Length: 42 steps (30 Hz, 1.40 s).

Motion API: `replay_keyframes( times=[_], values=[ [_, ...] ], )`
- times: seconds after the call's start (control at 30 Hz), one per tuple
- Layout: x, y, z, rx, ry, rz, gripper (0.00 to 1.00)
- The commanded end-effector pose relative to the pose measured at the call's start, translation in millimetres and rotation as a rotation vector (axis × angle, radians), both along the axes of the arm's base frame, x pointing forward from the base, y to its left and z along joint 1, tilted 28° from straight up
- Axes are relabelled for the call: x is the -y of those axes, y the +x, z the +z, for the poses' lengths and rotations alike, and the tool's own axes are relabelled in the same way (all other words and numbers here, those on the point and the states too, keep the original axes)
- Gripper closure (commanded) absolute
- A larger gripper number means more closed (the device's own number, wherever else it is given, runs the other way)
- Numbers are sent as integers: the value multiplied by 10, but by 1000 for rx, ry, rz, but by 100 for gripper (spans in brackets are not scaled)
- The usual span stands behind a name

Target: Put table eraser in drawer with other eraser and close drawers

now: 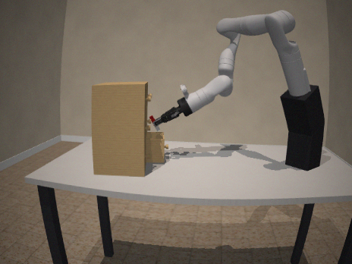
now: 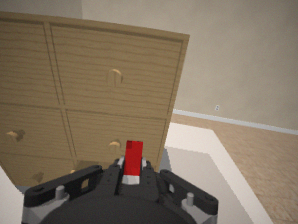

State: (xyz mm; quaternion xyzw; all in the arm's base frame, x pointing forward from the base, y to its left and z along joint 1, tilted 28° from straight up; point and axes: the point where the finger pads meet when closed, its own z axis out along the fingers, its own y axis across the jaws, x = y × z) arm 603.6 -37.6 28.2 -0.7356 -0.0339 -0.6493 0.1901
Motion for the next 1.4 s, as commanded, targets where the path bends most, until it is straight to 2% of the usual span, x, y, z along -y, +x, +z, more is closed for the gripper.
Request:
replay_keyframes(
  times=[0.0,0.47,0.57,0.67,0.87,0.9,1.37],
  values=[
    [6,2,8,1,-1,-1,81],
    [6,2,8,1,-1,-1,81],
    [6,2,8,1,-1,-1,73],
    [6,2,8,1,-1,-1,73],
    [6,2,8,1,-1,-1,62],
    [6,2,8,1,-1,-1,0],
    [6,1,8,1,-1,-1,0]
  ],
)
